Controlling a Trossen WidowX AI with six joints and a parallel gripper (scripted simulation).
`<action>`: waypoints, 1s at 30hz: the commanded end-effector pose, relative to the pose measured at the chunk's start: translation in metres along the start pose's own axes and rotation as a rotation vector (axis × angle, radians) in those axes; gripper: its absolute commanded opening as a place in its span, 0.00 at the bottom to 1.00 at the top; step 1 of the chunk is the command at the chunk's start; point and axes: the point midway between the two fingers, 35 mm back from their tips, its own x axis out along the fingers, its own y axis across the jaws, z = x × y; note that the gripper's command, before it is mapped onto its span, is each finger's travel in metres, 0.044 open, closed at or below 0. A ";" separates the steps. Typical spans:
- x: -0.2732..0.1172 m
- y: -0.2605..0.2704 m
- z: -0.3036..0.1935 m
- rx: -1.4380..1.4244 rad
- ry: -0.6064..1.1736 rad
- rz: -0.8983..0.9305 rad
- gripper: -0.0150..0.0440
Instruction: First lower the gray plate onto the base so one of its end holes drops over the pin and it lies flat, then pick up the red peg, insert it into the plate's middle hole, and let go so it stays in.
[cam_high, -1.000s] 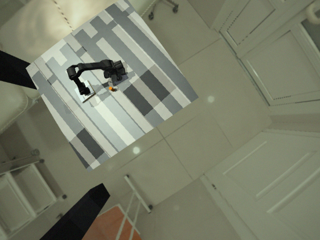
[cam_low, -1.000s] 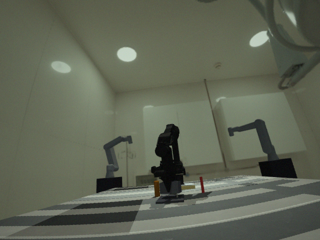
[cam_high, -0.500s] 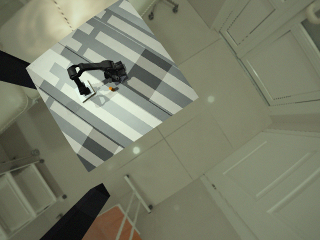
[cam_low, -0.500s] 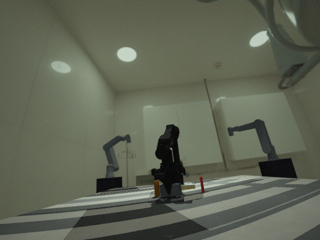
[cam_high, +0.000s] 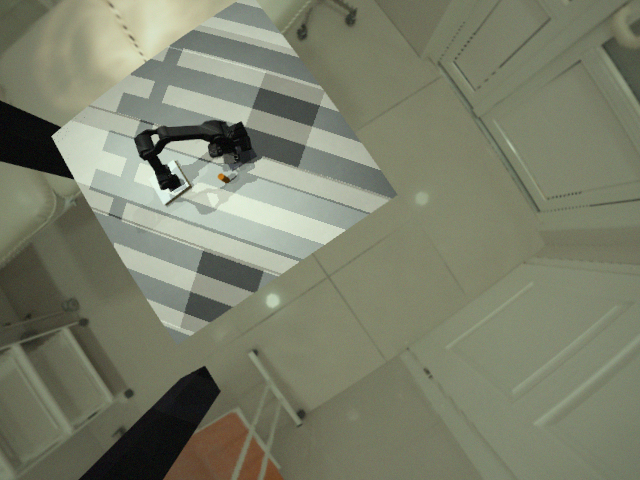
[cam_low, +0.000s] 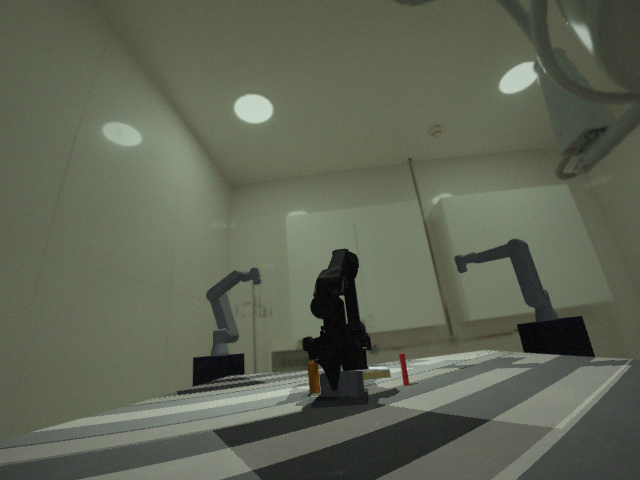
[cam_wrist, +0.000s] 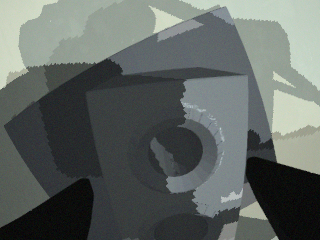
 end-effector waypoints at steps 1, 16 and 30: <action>-0.001 0.000 0.000 0.000 0.000 0.001 1.00; -0.118 0.003 -0.002 0.003 -0.005 0.000 1.00; -0.120 -0.113 -0.106 -0.675 0.007 -0.006 1.00</action>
